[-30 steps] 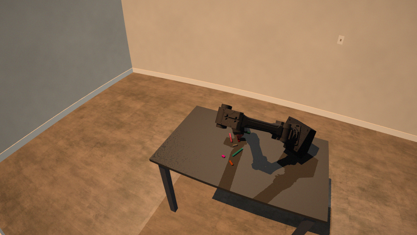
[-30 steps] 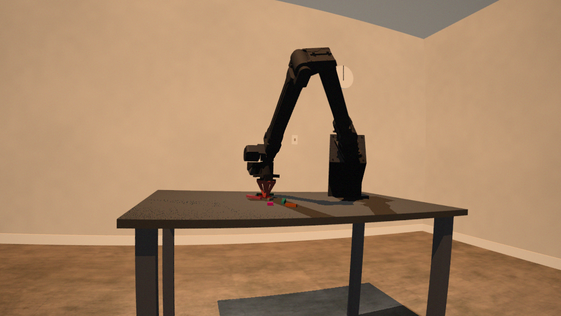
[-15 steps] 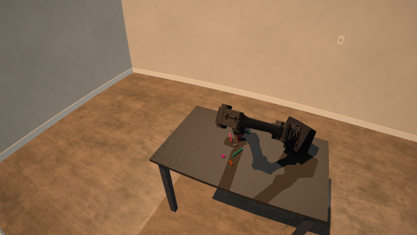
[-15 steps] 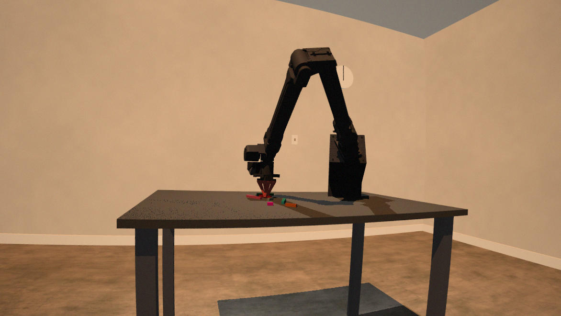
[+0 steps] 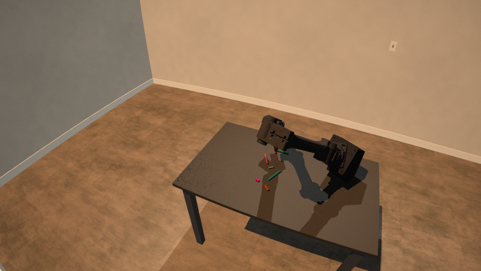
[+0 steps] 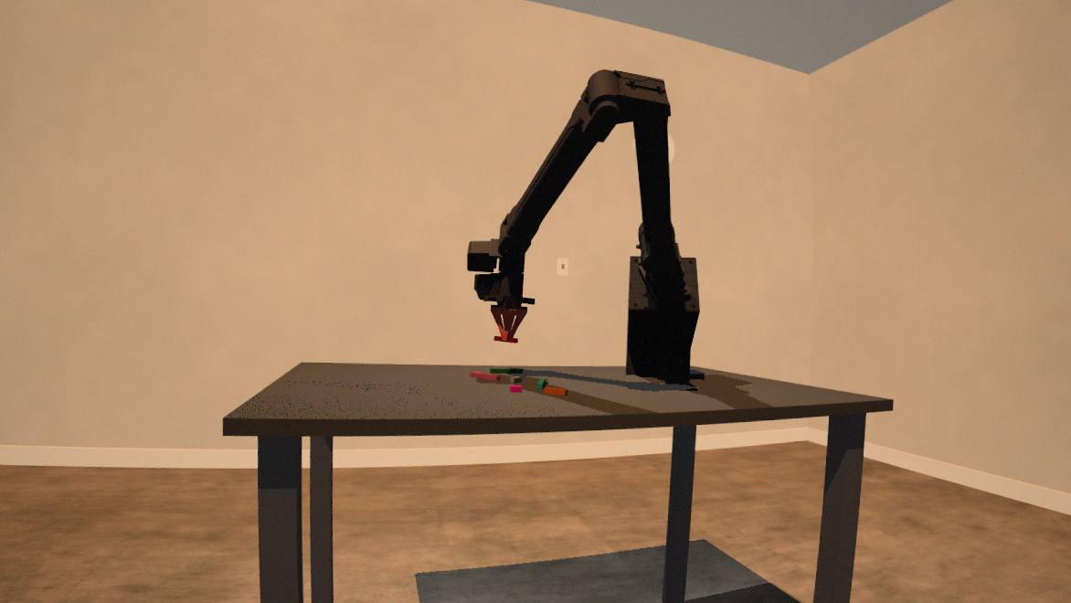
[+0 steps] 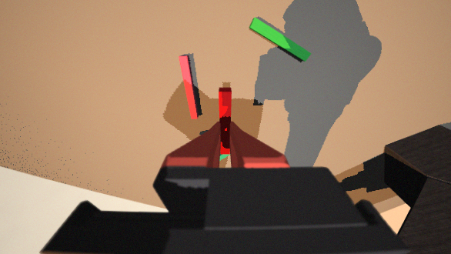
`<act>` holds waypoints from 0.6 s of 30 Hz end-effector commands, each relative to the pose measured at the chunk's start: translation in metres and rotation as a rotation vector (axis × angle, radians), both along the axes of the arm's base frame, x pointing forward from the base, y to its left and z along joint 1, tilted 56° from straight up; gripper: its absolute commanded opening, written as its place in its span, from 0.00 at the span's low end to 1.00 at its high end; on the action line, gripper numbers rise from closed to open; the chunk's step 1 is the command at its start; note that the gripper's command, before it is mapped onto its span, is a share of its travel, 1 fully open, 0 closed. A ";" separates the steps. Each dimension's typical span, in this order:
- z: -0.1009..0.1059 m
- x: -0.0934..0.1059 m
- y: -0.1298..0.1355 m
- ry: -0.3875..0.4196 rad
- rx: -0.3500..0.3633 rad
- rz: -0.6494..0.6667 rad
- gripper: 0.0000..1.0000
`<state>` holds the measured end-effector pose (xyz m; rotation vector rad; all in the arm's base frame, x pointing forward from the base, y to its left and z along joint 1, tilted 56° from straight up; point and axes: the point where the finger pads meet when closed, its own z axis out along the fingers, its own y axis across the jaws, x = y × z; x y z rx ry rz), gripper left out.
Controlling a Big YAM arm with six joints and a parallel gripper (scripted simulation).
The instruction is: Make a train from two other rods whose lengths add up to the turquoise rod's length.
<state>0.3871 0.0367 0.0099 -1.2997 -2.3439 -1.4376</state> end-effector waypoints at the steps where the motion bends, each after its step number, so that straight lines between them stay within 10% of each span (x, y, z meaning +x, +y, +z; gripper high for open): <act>1: 0.019 0.005 -0.024 -0.064 -0.029 0.025 0.05; 18: 0.024 0.004 -0.015 -0.094 -0.044 0.076 0.05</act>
